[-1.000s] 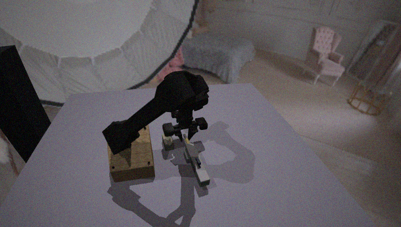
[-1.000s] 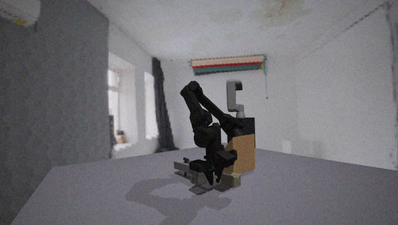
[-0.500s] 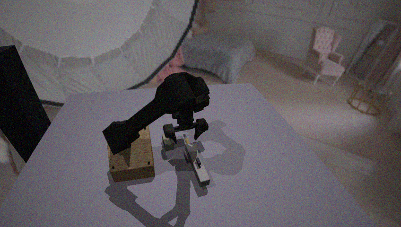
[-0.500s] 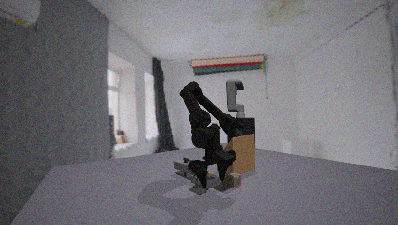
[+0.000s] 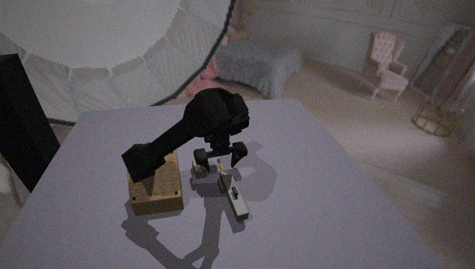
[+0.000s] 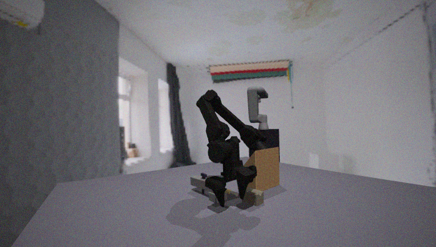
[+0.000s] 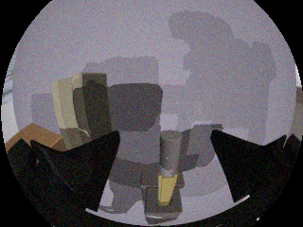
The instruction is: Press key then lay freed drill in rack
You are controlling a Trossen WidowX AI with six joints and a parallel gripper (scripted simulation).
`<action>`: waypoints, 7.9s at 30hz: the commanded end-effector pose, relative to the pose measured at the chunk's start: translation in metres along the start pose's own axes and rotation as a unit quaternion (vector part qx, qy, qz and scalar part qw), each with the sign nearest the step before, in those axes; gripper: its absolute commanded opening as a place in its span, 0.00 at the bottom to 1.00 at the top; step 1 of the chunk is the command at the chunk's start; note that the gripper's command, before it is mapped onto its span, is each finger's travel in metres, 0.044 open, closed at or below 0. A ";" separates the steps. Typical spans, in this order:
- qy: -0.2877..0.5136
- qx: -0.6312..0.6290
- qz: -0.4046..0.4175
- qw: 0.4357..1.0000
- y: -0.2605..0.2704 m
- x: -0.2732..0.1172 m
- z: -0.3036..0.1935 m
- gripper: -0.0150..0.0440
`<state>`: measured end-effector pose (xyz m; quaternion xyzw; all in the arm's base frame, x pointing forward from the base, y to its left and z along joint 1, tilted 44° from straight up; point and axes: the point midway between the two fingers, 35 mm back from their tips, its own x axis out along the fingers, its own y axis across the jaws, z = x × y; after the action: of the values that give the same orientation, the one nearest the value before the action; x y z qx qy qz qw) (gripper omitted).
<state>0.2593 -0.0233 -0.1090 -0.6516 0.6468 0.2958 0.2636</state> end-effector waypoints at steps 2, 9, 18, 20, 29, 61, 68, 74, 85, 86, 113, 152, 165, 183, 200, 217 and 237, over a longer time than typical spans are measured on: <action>0.003 -0.002 -0.001 1.000 0.001 0.000 -0.003 1.00; 0.003 -0.002 -0.001 1.000 0.002 0.001 -0.006 1.00; 0.000 0.000 0.000 1.000 0.001 0.001 -0.004 0.69; 0.000 0.000 0.000 1.000 0.001 0.001 -0.004 0.60; 0.000 0.000 0.000 1.000 0.001 0.001 -0.004 0.30; 0.002 -0.002 -0.001 1.000 0.003 -0.004 -0.004 0.25; 0.002 -0.002 -0.001 1.000 0.003 -0.003 0.000 0.25; 0.002 -0.002 -0.001 1.000 0.002 -0.003 0.006 0.25; 0.002 -0.002 -0.001 1.000 0.001 -0.005 0.023 0.25; 0.002 -0.002 -0.001 1.000 0.001 -0.005 0.024 0.25; 0.000 -0.002 -0.002 1.000 0.000 -0.008 0.062 0.25; 0.000 -0.002 -0.002 1.000 0.004 -0.023 0.062 0.25; 0.000 -0.002 -0.002 1.000 0.005 -0.028 0.061 0.25; -0.001 -0.002 -0.002 1.000 0.006 -0.035 0.060 0.25; -0.001 -0.002 -0.002 1.000 0.008 -0.040 0.059 0.25; -0.001 -0.002 -0.002 1.000 0.008 -0.045 0.058 0.25; -0.001 -0.002 -0.002 1.000 0.008 -0.049 0.059 0.25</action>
<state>0.2476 0.0502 -0.1139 -0.6541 0.6455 0.2978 0.2584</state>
